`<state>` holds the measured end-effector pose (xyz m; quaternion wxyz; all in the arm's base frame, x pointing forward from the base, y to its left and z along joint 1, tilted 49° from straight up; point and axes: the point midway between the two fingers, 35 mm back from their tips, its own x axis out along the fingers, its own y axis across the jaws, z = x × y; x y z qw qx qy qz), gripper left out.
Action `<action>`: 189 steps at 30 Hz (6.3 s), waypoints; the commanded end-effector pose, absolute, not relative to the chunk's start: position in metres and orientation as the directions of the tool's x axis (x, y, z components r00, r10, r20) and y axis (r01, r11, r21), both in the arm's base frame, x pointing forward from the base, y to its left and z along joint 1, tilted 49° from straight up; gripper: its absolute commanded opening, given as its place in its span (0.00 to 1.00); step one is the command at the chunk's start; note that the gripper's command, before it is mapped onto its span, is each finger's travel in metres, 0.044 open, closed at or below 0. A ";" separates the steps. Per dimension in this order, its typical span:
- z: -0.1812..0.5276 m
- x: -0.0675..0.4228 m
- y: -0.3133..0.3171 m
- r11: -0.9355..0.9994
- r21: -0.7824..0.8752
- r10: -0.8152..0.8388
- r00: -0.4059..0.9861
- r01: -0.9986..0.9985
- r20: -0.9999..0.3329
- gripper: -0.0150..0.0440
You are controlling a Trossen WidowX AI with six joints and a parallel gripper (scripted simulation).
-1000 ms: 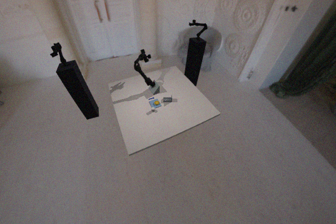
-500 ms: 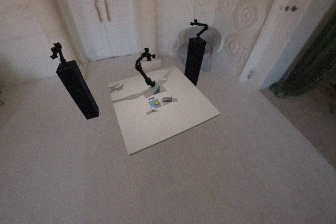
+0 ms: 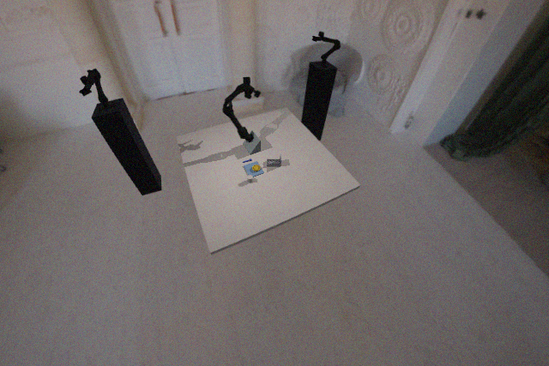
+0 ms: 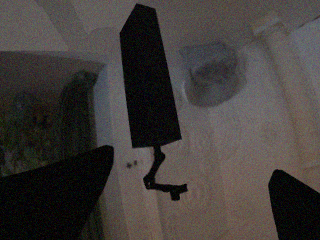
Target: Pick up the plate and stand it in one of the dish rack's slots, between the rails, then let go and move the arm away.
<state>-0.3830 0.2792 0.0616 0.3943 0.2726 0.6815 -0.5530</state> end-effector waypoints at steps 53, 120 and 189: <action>0.038 -0.042 0.389 -0.982 -0.162 0.161 -0.015 0.099 -0.987 0.93; 0.060 0.277 0.161 0.396 -0.513 -0.435 0.336 -0.762 -0.835 0.93; 0.049 0.317 -0.029 0.663 -0.747 -0.728 0.185 -0.054 -0.660 0.93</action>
